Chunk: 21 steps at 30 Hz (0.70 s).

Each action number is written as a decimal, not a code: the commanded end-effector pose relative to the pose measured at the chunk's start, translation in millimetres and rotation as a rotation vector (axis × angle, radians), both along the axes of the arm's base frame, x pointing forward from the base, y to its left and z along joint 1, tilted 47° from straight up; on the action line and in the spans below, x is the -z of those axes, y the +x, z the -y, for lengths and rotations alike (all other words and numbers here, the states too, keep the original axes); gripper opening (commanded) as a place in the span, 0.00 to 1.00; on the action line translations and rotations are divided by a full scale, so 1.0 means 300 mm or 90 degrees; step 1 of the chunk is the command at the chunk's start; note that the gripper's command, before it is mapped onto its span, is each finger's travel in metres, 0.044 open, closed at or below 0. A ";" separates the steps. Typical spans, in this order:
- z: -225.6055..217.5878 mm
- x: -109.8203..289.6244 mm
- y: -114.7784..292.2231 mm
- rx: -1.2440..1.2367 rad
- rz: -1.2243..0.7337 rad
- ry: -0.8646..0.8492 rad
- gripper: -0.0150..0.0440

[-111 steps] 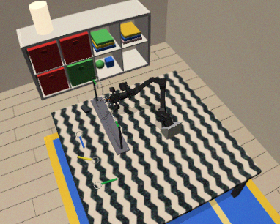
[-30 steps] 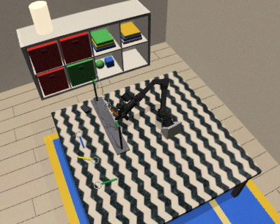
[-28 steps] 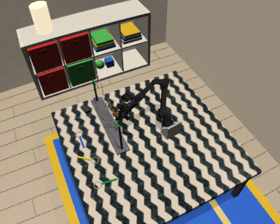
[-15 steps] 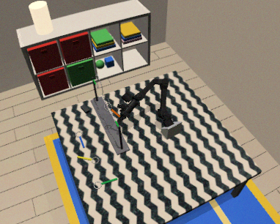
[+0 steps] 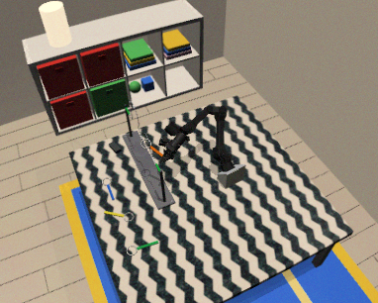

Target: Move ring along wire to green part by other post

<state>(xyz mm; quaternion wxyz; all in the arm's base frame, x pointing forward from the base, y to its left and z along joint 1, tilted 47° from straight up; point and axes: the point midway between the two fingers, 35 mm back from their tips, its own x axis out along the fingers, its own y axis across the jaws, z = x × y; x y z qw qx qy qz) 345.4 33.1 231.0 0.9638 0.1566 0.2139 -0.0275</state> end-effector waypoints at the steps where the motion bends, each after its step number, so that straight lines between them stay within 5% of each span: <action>1: -0.051 -0.025 0.002 -0.010 0.004 0.062 0.00; 21: -0.234 -0.168 -0.005 -0.034 0.012 0.341 0.00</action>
